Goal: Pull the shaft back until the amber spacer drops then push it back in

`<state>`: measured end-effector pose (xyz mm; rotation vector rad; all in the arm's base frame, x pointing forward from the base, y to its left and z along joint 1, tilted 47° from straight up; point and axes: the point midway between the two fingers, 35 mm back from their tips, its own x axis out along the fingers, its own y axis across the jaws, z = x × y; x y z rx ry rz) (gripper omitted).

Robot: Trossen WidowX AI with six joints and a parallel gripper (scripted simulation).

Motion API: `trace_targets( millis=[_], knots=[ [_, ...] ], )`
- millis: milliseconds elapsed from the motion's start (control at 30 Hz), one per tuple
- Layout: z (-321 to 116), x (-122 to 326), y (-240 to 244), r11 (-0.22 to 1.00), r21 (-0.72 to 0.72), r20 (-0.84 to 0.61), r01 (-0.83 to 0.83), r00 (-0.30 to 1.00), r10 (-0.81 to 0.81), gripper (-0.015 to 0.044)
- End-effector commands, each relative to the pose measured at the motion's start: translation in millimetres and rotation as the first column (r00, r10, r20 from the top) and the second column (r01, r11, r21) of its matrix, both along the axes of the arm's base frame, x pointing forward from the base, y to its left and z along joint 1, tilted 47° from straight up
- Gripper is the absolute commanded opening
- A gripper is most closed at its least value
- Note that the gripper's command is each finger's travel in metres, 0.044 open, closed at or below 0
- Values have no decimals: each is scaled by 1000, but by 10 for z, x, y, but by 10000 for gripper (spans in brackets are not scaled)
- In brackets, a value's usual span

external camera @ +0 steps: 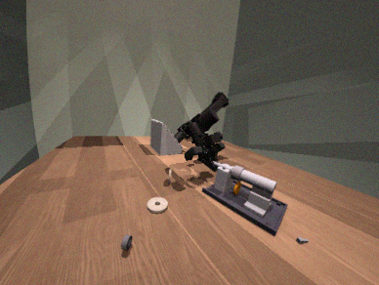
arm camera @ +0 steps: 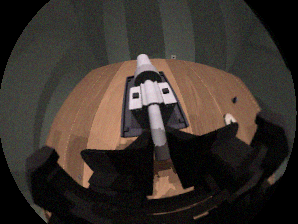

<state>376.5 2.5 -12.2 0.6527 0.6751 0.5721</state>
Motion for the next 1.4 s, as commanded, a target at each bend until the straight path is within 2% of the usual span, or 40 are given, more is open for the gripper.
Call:
trace_targets(
  millis=[0, 1367],
  knots=[
    [2, 22, -3, 1000, -1, -1, 4, 1000, -4, 0],
    [27, 145, 28, 1000, -1, 0, 4, 1000, -4, 0]
  ],
)
